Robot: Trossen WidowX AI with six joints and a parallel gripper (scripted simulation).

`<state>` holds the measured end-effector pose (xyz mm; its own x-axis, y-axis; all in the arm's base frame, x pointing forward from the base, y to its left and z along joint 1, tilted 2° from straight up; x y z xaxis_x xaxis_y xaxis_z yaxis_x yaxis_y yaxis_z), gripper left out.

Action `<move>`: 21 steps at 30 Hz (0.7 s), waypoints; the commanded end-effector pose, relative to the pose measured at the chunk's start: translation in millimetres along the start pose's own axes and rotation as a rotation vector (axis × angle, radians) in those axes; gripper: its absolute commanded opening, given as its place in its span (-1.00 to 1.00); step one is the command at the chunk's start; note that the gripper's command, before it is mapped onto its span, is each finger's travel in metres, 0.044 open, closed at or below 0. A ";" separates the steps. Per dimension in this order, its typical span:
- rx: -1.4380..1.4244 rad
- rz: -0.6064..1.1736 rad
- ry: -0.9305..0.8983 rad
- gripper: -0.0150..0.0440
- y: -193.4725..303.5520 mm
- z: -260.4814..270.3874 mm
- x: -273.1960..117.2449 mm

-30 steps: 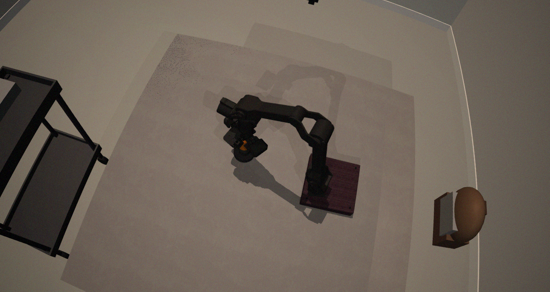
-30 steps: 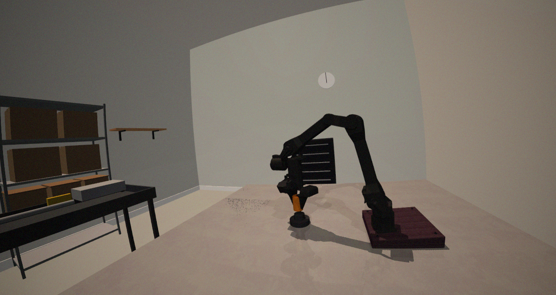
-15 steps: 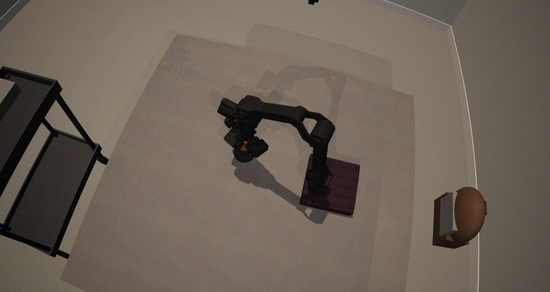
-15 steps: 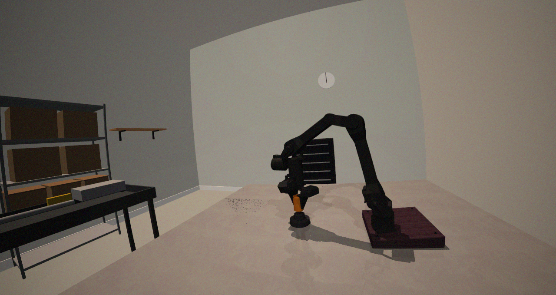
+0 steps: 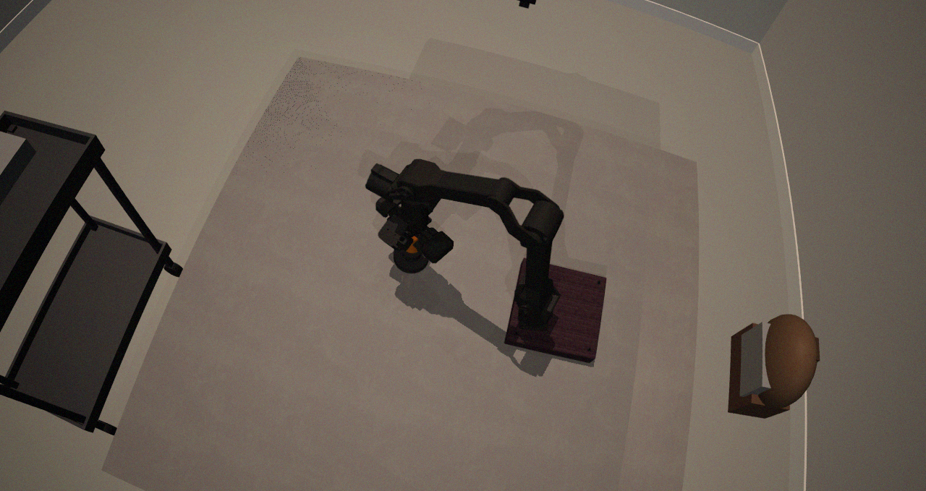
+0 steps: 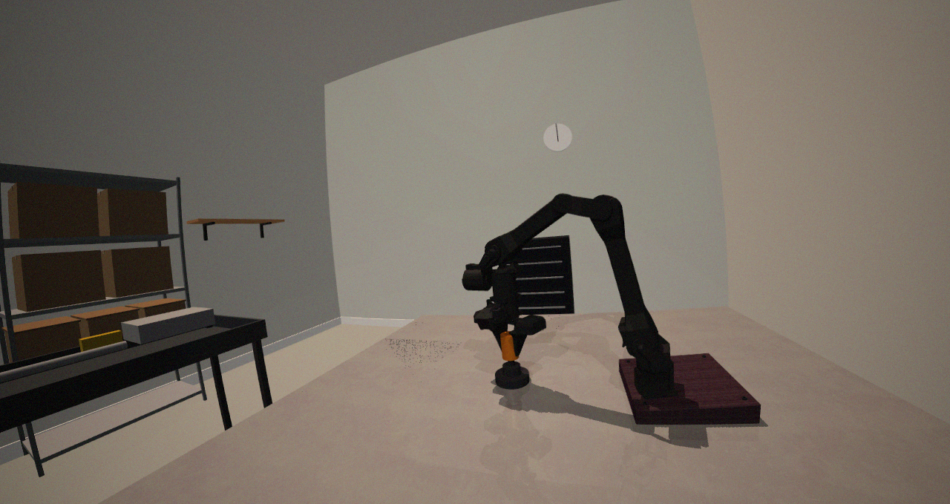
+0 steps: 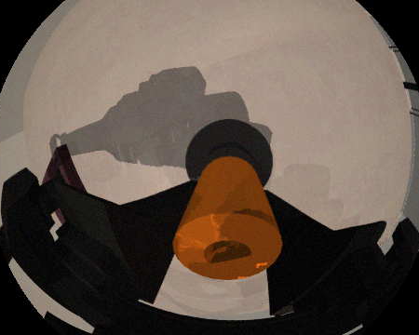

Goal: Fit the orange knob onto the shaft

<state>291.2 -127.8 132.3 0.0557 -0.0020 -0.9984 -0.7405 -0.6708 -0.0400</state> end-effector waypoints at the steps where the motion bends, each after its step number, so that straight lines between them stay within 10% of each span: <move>1: -0.120 -0.008 0.007 -0.49 -2.1 -3.2 -3.6; 21: -0.131 -0.008 0.006 -0.49 -1.7 -2.0 2.4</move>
<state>294.7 -129.1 130.4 0.0634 -0.0052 -0.9980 -0.6501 -0.7589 -0.0373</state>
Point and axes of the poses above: the point midway between the two fingers, 35 mm back from their tips, its own x axis out along the fingers, its own z axis across the jaws, y = z × x, the point moved 4 cm from there along -x, back along the fingers, and after that the axes turned 9 degrees about x, right-handed, at the moved point
